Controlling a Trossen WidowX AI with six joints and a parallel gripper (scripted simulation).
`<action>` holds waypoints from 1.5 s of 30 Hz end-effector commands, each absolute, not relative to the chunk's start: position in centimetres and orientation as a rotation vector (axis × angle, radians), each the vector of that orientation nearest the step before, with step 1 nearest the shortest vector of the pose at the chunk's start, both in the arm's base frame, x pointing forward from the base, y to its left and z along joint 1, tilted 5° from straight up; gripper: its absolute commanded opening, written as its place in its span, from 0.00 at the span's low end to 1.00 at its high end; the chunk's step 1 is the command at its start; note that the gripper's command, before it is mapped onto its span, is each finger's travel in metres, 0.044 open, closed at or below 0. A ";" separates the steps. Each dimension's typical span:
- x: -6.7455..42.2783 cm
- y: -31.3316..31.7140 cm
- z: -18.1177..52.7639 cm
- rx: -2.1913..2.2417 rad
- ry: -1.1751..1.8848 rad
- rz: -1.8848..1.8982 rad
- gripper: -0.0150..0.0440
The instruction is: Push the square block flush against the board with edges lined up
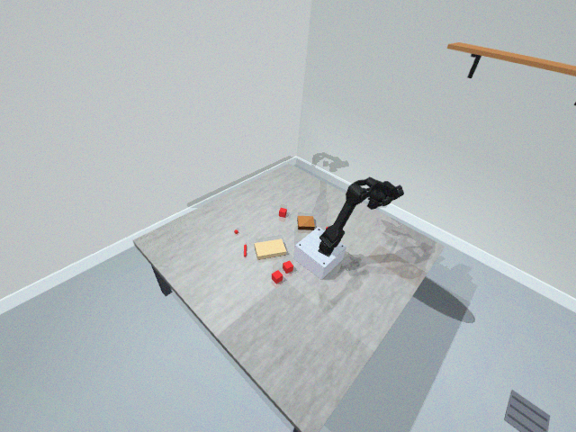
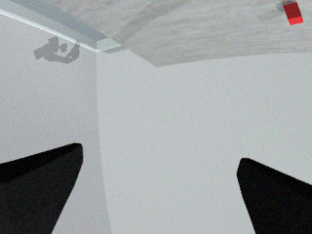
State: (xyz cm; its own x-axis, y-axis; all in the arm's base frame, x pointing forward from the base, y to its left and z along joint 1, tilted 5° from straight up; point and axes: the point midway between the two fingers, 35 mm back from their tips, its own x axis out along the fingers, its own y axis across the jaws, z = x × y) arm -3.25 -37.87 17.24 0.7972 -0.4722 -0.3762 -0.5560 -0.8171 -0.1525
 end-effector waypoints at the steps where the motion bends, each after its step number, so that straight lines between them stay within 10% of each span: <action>1: -3.3 -37.9 17.2 -2.731 0.796 0.473 0.89; 15: 2.9 -37.9 11.7 -2.739 0.535 0.878 0.26; 45: 14.8 -32.6 0.3 -2.596 -0.306 1.968 0.25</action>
State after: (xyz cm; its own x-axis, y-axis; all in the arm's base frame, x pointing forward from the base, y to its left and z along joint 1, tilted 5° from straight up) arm 13.96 -33.61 1.78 0.3354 0.0431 -0.9411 0.1498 -0.9887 0.0082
